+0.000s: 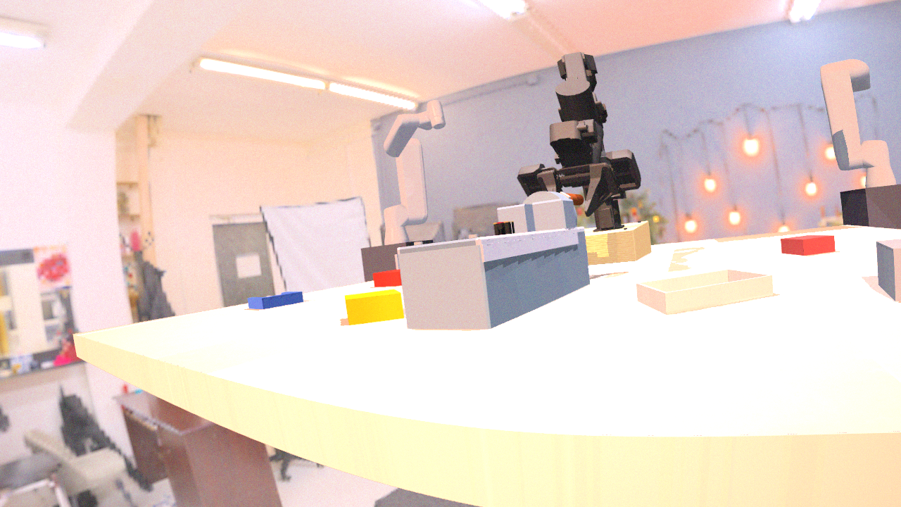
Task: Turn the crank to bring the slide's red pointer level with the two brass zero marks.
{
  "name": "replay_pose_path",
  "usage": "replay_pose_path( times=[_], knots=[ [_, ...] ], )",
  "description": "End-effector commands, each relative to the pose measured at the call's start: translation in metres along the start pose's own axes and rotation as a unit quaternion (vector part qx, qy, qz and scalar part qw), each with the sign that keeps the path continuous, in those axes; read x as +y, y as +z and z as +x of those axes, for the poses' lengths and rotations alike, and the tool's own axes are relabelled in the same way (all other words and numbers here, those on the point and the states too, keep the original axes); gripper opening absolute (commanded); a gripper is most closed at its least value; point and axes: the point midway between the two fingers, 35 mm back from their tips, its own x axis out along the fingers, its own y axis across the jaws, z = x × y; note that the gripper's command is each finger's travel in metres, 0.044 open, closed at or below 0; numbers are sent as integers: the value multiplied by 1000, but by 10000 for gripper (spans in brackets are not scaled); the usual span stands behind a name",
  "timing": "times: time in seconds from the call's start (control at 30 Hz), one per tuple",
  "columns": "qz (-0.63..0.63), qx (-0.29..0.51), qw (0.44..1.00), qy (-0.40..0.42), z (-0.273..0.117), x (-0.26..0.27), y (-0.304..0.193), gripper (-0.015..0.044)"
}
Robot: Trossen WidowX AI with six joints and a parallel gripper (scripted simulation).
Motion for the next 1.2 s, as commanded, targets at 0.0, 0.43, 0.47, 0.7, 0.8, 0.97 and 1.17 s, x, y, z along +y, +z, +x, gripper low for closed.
replay_pose_path(
  times=[0.0, 0.43, 0.47, 0.7, 0.8, 0.97, 1.17],
  knots=[
    [-1, 0, 1000, 1, 0, 0, 0, 125],
    [-1, 0, 1000, 1, 0, 0, 0, 0],
    [-1, 0, 1000, 1, 0, 0, 0, 0],
    [-1, 0, 1000, 1, 1, 2, -1, 0],
    [-1, 0, 1000, 1, 2, 3, -2, 0],
    [-1, 0, 1000, 1, 3, 5, -3, 0],
    [0, 0, 1000, 1, 5, 8, -5, 0]
  ],
)
